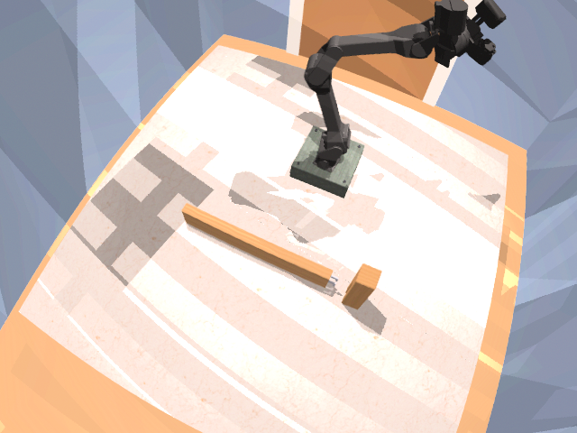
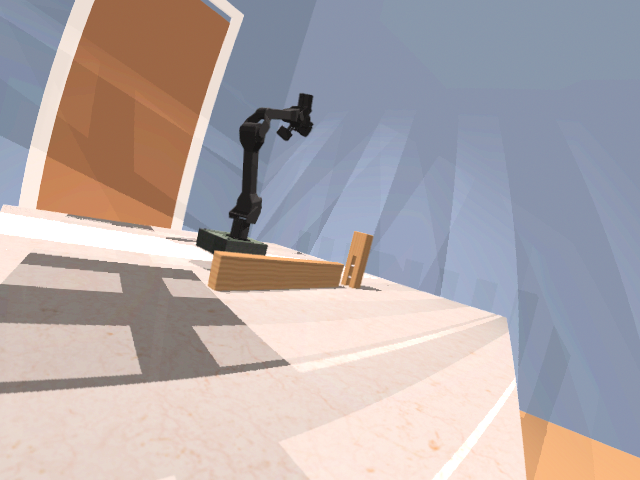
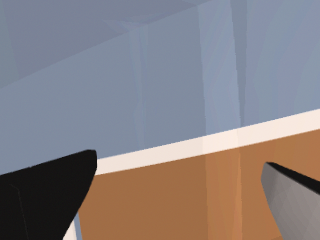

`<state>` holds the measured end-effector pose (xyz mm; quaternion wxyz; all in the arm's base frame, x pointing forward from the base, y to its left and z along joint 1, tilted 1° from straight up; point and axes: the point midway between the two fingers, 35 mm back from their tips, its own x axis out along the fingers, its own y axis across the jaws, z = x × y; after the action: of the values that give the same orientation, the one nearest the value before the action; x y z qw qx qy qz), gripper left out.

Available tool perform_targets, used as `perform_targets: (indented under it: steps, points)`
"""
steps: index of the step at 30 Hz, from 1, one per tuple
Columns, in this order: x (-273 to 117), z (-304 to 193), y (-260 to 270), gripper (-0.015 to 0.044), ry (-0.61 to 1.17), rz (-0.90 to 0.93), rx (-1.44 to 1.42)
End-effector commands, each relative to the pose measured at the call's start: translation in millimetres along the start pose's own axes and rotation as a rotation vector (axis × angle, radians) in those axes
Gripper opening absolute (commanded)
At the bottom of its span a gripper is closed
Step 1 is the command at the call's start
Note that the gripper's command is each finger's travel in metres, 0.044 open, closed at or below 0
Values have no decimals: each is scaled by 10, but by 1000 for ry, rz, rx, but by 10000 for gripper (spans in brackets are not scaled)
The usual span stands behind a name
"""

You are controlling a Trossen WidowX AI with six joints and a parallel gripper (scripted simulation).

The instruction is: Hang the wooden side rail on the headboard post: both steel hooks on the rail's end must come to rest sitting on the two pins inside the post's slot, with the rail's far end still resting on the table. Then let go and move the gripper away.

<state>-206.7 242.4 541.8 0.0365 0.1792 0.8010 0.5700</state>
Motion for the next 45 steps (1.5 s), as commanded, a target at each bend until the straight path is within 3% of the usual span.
perform_targets:
  steps: [1, 20, 33, 45]
  points:
    - [-2, 15, -2, 426, -5, 1, -4]
    - [-670, 1607, -387, 440, -549, 36, -393]
    - [-1559, 2433, -834, 440, -945, -93, -633]
    - [-2543, 2851, -1385, 440, -1288, -330, -797]
